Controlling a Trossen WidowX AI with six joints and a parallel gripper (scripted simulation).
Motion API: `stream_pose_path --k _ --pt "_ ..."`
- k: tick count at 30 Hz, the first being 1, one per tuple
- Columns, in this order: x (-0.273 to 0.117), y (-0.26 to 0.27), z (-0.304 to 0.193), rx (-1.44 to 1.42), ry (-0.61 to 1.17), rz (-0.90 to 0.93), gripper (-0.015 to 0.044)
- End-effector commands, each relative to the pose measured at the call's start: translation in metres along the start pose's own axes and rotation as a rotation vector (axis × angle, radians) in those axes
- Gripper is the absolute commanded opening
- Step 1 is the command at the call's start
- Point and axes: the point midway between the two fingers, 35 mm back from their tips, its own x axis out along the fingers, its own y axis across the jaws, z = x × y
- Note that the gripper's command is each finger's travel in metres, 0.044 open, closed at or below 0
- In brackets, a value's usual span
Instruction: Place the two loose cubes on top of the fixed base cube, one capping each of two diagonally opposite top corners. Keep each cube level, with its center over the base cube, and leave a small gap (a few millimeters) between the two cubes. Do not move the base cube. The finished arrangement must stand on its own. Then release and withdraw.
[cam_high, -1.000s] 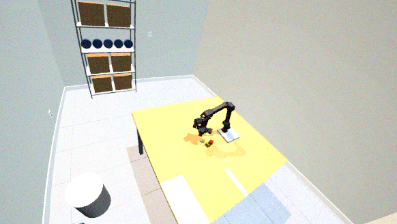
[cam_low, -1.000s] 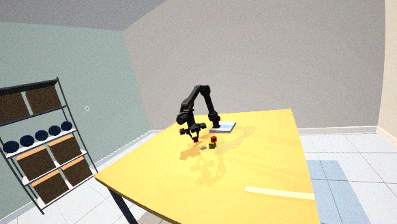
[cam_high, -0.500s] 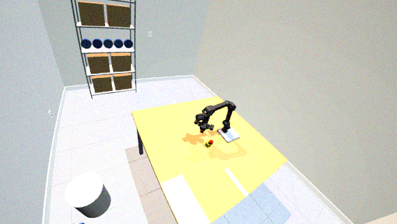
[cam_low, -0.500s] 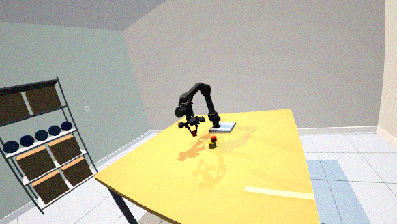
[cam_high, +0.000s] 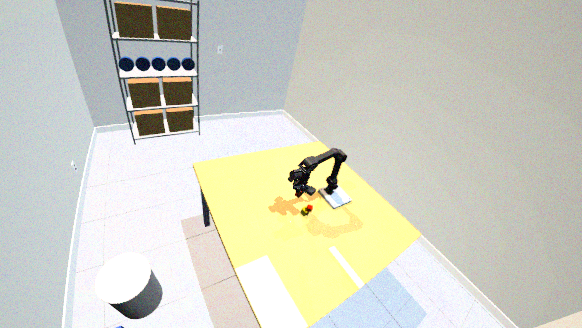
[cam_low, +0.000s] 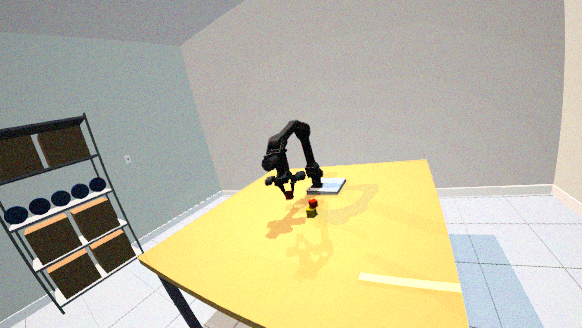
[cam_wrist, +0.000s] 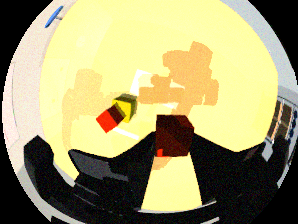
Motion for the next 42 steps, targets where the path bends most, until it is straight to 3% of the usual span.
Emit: stream_pose_path --k 1,33,42 --pt "0.002 0.006 0.0 0.094 0.004 -0.001 0.0105" --pt "0.004 0.068 0.009 0.996 0.006 0.01 0.0105" --pt "0.015 0.07 0.008 1.01 0.004 0.005 0.0105"
